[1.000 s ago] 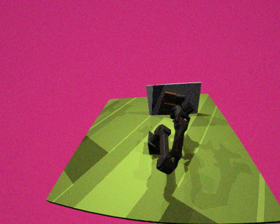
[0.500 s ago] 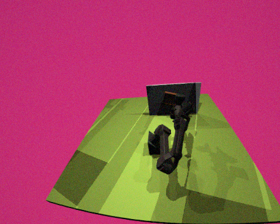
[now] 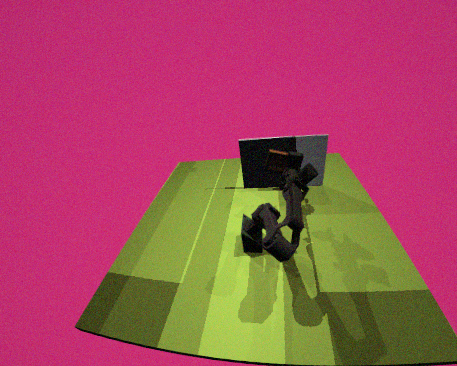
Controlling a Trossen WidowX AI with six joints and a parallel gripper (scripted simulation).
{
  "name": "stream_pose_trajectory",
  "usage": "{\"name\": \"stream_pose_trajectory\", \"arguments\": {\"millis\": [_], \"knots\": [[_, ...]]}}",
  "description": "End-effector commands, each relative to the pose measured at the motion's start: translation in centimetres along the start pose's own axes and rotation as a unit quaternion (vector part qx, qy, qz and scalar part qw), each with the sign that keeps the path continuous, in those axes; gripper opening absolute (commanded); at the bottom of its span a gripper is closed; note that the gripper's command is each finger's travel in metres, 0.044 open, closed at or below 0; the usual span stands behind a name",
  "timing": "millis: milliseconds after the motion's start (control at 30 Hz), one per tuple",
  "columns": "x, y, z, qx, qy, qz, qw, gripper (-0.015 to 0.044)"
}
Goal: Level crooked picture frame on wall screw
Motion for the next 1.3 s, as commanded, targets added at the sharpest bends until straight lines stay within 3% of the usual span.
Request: {"name": "stream_pose_trajectory", "arguments": {"millis": [0, 667, 1067, 1267], "knots": [[-0.9, -1.6, 1.7, 0.001, 0.002, 0.011, 1.0, 0.026], [-1.3, -2.3, 2.1, 0.0, 0.002, 0.014, 1.0, 0.026], [-1.4, -2.3, 9.4, -0.001, 0.001, 0.015, 1.0, 0.026], [-1.2, -2.4, 9.9, -0.001, 0.001, 0.015, 1.0, 0.026]]}}
Point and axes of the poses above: the point midway between the two fingers, 35 mm back from their tips, its own z axis out along the fingers, its own y axis across the jaws, x = y × z, the point moved 4 cm from there along -z, back along the fingers, and after that the axes turned 6 degrees about z, right-handed, at the moved point
